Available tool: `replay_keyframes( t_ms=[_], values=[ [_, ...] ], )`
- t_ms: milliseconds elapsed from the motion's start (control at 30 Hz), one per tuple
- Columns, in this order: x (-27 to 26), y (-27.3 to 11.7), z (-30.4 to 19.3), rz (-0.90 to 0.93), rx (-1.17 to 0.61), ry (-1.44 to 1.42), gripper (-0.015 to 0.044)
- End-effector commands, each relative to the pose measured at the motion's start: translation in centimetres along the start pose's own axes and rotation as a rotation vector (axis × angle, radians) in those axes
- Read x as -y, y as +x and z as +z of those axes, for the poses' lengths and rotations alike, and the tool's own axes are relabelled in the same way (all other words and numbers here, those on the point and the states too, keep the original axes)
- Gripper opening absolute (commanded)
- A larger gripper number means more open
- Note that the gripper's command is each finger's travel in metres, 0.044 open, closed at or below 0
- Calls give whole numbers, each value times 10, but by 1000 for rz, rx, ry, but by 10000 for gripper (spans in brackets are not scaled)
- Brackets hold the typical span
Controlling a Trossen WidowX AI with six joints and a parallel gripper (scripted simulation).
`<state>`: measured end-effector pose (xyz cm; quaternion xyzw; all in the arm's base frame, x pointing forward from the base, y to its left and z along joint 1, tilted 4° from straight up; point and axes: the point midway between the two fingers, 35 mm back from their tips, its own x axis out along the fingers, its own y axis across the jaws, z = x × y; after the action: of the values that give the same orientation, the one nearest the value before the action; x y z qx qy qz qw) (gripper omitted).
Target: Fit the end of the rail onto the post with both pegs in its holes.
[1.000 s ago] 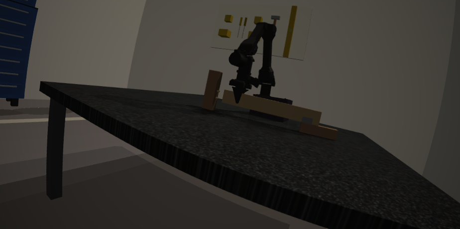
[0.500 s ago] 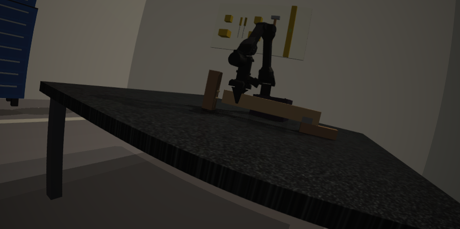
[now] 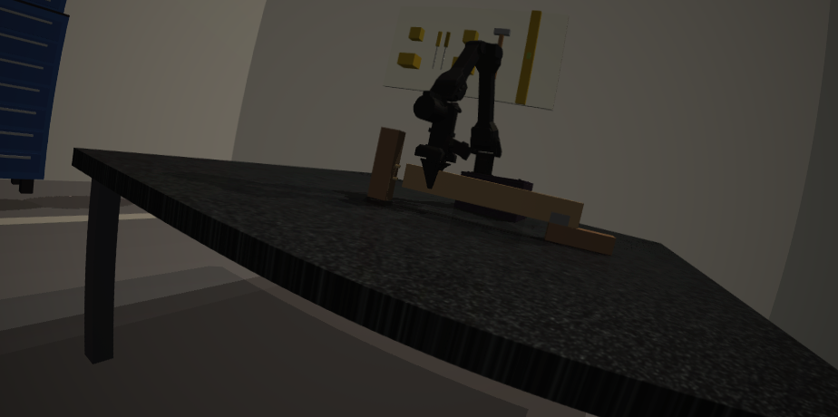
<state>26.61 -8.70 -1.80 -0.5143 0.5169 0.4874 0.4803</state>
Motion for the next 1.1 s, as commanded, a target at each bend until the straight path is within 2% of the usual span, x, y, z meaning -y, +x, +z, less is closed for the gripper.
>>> replay_keyframes(
  t_ms=[0, 1067],
  values=[
    [2, -2, -4, -5, -5, -2, 0],
    [4, -4, -13, -5, -6, -2, 0]
  ],
)
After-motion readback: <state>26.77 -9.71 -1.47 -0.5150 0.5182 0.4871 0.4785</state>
